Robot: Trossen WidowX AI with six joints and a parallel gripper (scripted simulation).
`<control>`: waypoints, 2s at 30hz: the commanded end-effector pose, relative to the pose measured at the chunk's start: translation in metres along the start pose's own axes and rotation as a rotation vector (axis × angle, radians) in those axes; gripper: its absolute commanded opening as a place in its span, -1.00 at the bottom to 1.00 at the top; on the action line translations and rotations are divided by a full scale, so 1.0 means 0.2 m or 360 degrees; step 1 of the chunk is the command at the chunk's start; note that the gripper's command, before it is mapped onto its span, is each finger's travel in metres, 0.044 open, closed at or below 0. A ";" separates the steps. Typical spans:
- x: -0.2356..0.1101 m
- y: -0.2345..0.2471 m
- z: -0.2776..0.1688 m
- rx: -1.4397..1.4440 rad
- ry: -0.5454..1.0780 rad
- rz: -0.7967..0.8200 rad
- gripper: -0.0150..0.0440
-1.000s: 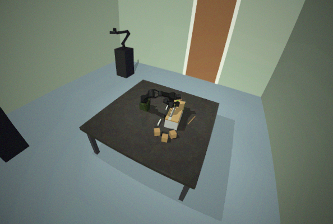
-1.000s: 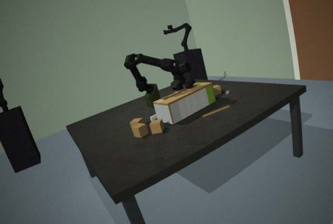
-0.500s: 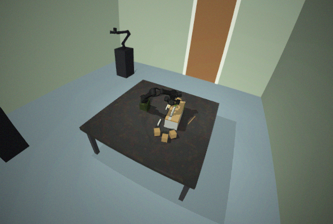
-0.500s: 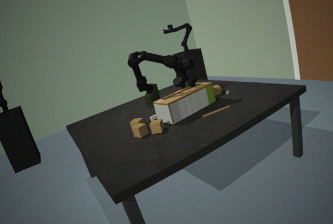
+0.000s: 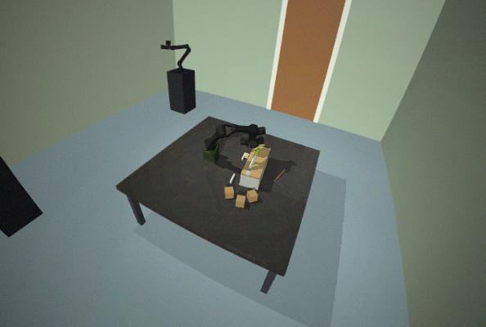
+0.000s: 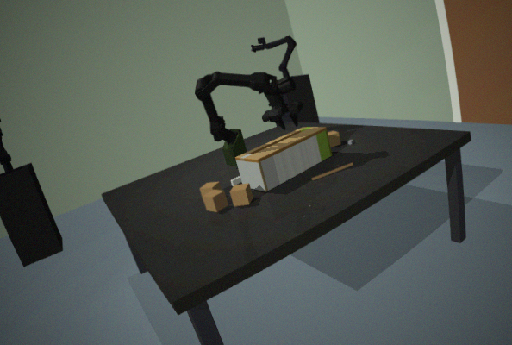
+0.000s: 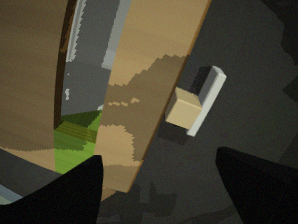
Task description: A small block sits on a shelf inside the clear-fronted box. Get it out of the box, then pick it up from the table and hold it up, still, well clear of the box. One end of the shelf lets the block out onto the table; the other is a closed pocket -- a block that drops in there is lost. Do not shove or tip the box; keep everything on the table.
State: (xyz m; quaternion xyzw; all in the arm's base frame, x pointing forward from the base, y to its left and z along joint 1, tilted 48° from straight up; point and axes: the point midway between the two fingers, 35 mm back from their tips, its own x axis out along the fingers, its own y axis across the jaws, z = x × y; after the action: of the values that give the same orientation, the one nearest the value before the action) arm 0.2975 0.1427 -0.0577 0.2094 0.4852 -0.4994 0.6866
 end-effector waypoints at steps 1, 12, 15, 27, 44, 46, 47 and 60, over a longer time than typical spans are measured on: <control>0.01 -0.02 -0.04 -0.0585 -0.0064 0.0010 0.47; 0.02 -0.06 -0.14 -0.2460 -0.0272 -0.0113 0.47; 0.02 -0.07 -0.16 -0.2961 -0.0325 -0.0186 0.47; 0.02 -0.09 -0.22 -0.4436 -0.0443 -0.0564 0.47; 0.00 -0.11 -0.29 -0.6189 -0.0229 -0.1582 0.47; 0.00 -0.11 -0.30 -0.6369 -0.0142 -0.1761 0.47; 0.00 -0.11 -0.31 -0.6454 -0.0092 -0.1856 0.47; 0.00 -0.12 -0.31 -0.6678 0.0084 -0.2141 0.47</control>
State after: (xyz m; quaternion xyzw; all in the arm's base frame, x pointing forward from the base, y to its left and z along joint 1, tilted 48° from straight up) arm 0.2519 0.1835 -0.0784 0.7855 -0.1860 -0.4988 0.3156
